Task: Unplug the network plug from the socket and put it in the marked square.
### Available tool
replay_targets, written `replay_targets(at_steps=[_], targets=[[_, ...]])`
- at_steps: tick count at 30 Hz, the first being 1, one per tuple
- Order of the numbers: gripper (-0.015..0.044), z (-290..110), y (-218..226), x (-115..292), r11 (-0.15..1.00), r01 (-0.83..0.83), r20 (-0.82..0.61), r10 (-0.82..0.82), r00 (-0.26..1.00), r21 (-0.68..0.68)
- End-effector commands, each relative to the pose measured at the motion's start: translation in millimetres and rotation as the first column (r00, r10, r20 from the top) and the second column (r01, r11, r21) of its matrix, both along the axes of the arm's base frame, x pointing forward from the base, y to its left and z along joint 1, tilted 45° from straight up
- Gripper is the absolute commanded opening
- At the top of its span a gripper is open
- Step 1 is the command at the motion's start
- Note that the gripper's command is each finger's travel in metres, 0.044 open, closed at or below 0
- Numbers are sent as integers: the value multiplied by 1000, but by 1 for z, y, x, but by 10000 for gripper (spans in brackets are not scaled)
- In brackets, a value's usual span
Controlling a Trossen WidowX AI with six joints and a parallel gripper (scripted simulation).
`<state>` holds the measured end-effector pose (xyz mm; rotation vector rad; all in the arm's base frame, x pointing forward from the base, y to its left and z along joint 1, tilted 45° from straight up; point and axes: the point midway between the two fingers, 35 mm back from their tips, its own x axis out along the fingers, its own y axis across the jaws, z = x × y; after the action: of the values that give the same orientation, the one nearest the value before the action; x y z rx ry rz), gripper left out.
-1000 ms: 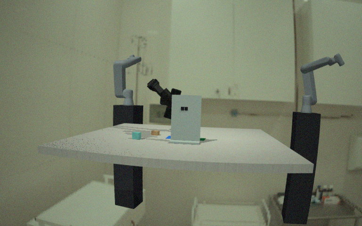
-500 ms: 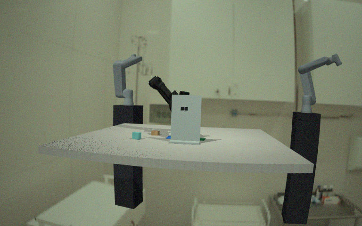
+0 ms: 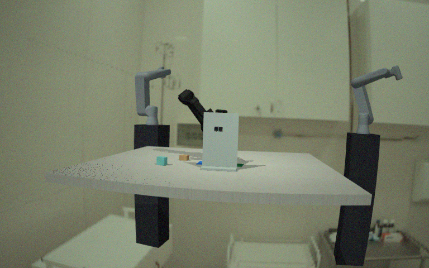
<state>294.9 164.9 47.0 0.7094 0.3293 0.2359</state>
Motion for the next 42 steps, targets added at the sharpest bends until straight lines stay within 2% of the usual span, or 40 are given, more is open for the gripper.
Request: replay_targets(at_steps=[1,30,31,42], targets=[[156,0,2,7,1000,-7,2,7,1000,13],[156,1,8,51,997,-49,21,48,999,59],[130,1,8,51,997,-49,21,48,999,59],[56,1,8,51,997,-49,21,48,999,59]])
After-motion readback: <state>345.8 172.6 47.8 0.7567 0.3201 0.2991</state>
